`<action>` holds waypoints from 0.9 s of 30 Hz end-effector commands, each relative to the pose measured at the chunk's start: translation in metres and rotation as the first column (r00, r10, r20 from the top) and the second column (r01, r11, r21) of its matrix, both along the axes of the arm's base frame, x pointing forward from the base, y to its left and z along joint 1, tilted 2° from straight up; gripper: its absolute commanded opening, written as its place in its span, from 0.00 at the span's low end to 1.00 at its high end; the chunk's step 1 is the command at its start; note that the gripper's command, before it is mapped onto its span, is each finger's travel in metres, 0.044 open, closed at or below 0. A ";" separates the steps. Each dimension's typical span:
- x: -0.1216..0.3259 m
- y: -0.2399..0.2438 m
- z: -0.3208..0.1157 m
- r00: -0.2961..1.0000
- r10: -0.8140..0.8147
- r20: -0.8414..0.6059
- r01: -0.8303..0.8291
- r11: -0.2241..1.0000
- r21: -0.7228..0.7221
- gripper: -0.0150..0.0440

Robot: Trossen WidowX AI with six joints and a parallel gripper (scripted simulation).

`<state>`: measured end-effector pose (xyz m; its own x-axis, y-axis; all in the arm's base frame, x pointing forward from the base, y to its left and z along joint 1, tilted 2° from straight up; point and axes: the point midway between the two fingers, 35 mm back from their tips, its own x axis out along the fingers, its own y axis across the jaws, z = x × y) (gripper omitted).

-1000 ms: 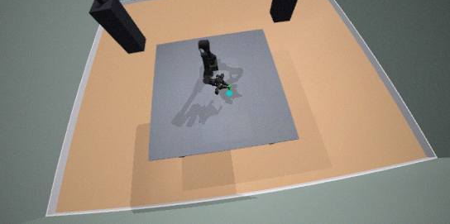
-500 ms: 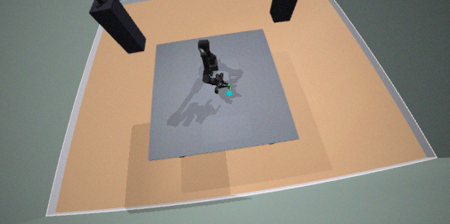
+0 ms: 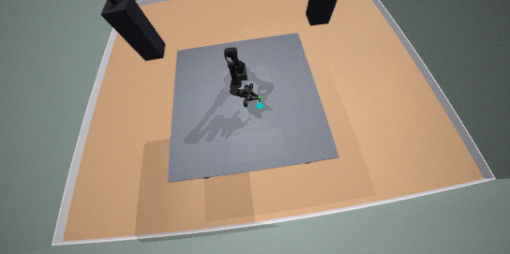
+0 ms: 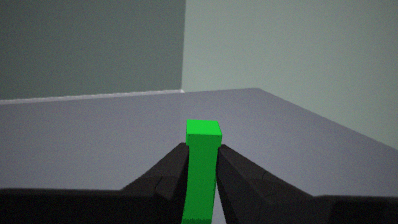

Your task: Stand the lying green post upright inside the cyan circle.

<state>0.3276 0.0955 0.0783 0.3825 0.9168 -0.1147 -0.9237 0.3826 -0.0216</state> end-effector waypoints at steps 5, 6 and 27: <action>0.002 -0.001 -0.022 1.000 0.004 -0.004 -0.004 1.000 0.003 0.29; 0.002 -0.001 -0.025 1.000 0.004 -0.004 -0.004 1.000 0.003 0.29; -0.003 -0.002 -0.078 1.000 0.003 -0.005 -0.003 1.000 0.003 0.29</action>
<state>0.3248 0.0937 0.0042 0.3817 0.9168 -0.1171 -0.9235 0.3836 -0.0071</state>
